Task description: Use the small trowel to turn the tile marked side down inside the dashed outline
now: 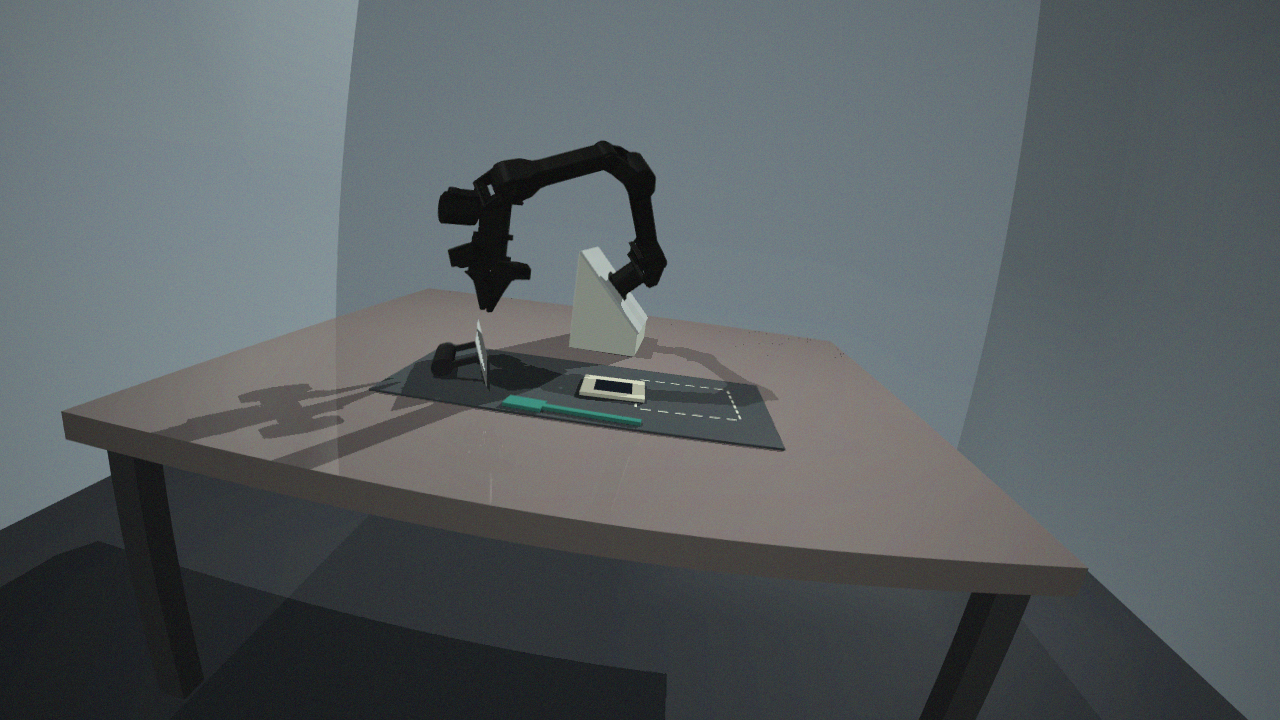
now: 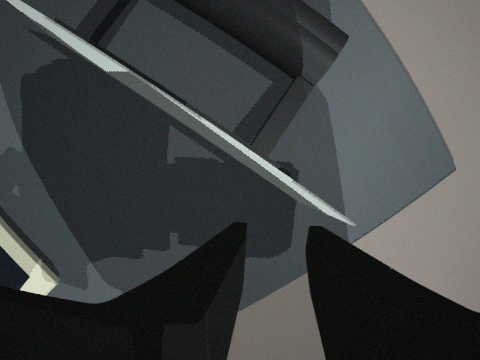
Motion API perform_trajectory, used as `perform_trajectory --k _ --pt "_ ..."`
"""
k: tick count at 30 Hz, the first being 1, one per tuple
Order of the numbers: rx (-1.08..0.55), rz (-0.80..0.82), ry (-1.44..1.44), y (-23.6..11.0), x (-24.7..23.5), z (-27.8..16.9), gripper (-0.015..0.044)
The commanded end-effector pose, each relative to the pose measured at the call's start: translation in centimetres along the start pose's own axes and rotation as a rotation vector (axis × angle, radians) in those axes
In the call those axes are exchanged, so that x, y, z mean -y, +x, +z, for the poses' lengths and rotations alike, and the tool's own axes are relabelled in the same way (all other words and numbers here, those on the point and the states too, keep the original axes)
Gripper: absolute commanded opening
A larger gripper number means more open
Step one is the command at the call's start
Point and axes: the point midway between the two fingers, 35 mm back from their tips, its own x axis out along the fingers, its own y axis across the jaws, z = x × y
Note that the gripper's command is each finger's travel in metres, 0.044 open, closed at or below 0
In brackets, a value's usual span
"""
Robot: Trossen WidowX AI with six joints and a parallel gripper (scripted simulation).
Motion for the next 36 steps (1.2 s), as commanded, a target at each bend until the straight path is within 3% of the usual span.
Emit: perform_trajectory --k 1,25,36 --pt "-0.011 -0.002 -0.108 0.5 0.9 0.7 0.01" --pt "-0.005 -0.006 -0.927 1.3 5.2 5.6 0.01" --pt "-0.006 -0.004 -0.961 1.7 4.9 5.3 0.01"
